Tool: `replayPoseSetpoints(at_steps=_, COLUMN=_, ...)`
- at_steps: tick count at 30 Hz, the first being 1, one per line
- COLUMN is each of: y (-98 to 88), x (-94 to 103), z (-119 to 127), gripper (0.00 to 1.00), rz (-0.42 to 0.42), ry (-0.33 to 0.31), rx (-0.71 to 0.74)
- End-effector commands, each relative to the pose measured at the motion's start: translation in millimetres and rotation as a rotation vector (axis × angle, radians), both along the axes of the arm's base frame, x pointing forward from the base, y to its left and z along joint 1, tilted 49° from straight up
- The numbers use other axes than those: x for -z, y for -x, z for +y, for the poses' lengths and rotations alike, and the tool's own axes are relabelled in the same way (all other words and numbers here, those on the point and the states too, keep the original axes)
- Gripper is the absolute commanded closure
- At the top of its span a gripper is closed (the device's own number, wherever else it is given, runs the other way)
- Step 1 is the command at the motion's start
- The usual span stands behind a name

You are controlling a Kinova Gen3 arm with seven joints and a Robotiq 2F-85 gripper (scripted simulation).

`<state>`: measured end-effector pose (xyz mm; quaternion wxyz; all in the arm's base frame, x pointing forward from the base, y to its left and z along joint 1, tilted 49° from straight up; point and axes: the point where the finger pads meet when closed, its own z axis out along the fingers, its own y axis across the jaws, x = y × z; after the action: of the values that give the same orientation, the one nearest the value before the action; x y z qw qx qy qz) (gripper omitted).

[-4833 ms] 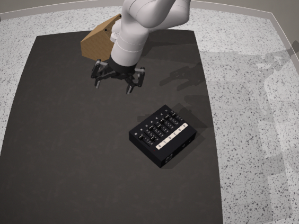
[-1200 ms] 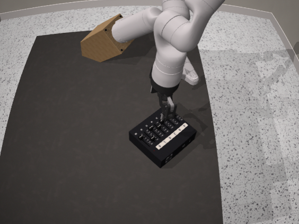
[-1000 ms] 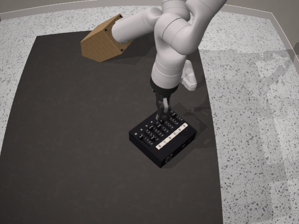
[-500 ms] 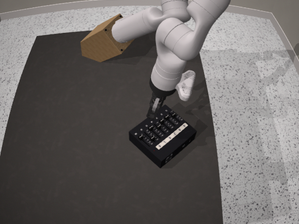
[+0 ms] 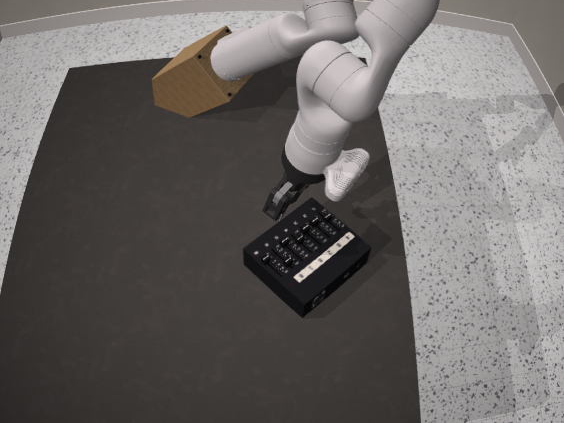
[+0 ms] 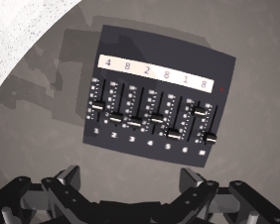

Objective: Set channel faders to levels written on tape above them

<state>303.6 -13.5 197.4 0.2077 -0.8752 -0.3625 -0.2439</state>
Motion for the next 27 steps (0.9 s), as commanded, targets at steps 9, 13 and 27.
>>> replayPoseSetpoints(at_steps=9, y=1.2, x=3.7, z=4.2, gripper=0.0, rz=0.078, ry=-0.023, rx=0.085)
replayPoseSetpoints(at_steps=13, y=1.6, x=4.9, z=4.6, gripper=0.0, rz=0.104, ry=-0.031, rx=0.117)
replayPoseSetpoints(at_steps=27, y=2.2, x=6.5, z=5.2, gripper=0.0, rz=0.139, ry=-0.042, rx=0.163)
